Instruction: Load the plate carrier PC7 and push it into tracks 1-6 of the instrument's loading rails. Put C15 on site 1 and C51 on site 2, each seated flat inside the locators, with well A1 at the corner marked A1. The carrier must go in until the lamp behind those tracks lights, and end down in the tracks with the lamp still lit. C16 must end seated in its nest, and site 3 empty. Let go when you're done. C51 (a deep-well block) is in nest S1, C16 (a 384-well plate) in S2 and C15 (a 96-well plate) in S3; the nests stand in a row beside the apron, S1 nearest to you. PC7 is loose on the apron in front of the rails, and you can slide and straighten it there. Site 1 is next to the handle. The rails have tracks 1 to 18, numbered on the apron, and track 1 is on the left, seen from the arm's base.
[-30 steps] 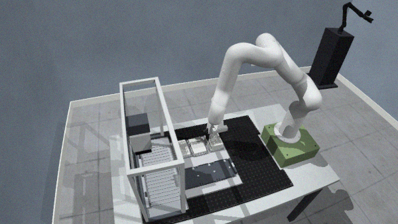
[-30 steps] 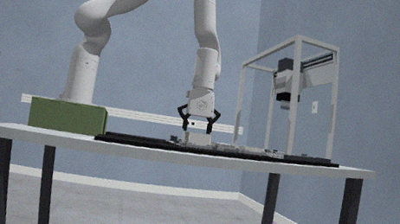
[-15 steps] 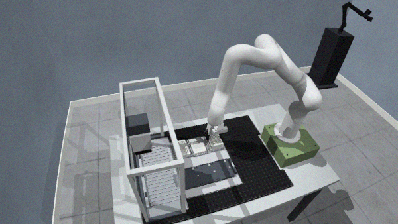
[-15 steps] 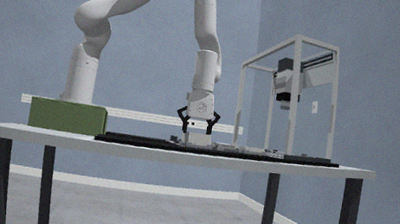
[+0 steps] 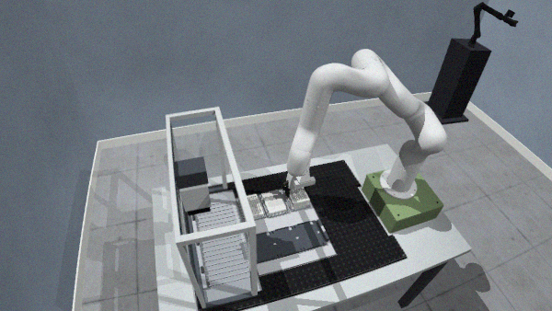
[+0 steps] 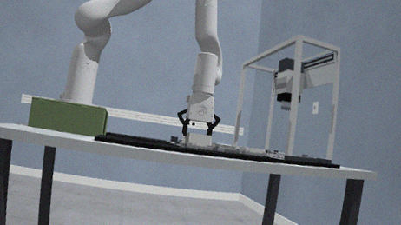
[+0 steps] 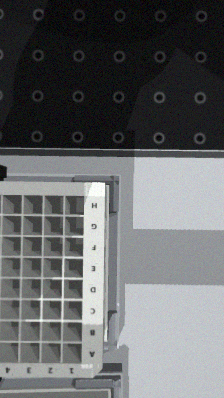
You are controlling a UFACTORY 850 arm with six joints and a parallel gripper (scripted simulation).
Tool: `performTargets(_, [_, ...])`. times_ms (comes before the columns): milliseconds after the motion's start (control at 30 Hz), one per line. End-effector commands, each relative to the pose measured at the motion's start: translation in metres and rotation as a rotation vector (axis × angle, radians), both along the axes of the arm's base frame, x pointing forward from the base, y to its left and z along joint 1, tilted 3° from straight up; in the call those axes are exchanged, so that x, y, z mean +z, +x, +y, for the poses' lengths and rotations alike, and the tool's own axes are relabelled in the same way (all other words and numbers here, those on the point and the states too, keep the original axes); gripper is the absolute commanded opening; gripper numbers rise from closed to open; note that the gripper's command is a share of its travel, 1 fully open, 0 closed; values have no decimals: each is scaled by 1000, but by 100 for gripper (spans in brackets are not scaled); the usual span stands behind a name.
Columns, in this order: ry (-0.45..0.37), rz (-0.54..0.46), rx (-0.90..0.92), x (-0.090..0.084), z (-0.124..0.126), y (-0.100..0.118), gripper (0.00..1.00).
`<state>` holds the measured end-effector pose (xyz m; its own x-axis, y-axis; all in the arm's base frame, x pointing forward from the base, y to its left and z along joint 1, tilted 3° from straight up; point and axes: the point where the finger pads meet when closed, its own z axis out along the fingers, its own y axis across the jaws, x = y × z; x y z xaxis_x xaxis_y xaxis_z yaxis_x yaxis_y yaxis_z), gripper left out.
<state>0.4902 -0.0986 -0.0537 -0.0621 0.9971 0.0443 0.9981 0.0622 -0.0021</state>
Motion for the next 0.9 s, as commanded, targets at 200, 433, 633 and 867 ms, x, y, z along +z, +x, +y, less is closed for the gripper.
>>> performTargets(200, [0,-2,0,-5,0,1,100])
performTargets(433, [0,-2,0,-5,0,1,100])
performTargets(633, [0,-2,0,-5,0,1,100])
performTargets(867, [0,-2,0,-4,0,1,0])
